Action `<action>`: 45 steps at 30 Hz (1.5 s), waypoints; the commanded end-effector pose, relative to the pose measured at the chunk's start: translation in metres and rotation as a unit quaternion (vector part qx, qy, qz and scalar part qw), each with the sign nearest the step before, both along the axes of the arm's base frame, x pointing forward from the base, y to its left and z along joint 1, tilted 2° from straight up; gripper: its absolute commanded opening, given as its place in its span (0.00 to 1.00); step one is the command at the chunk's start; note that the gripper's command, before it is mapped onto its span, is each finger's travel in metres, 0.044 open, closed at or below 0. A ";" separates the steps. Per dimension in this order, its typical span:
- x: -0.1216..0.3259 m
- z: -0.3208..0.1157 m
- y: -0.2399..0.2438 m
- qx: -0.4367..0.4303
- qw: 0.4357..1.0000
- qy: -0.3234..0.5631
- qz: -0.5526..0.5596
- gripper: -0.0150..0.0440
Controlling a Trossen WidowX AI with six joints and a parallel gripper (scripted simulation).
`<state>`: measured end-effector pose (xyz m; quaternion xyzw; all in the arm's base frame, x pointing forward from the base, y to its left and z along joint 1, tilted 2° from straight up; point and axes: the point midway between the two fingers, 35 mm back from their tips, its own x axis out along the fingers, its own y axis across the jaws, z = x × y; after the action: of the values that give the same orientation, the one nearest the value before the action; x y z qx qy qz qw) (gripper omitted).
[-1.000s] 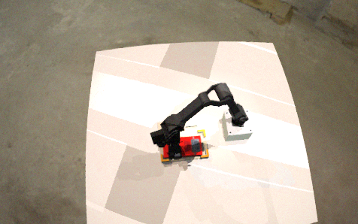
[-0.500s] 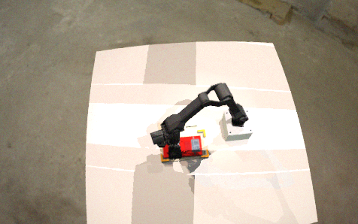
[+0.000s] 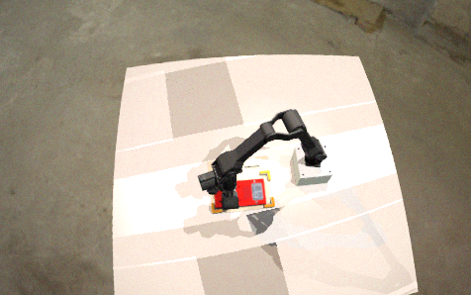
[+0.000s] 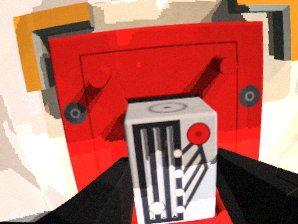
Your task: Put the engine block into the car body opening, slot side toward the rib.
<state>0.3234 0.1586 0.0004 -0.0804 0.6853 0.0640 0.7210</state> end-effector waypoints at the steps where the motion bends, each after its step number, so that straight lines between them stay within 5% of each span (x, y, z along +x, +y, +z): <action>1: 0.000 -0.001 -0.001 -0.001 1.000 -0.001 0.003 0.52; 45: 0.000 -0.007 0.000 0.000 1.000 0.000 0.000 0.57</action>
<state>0.3238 0.1584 -0.0062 -0.0808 0.6855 0.0642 0.7208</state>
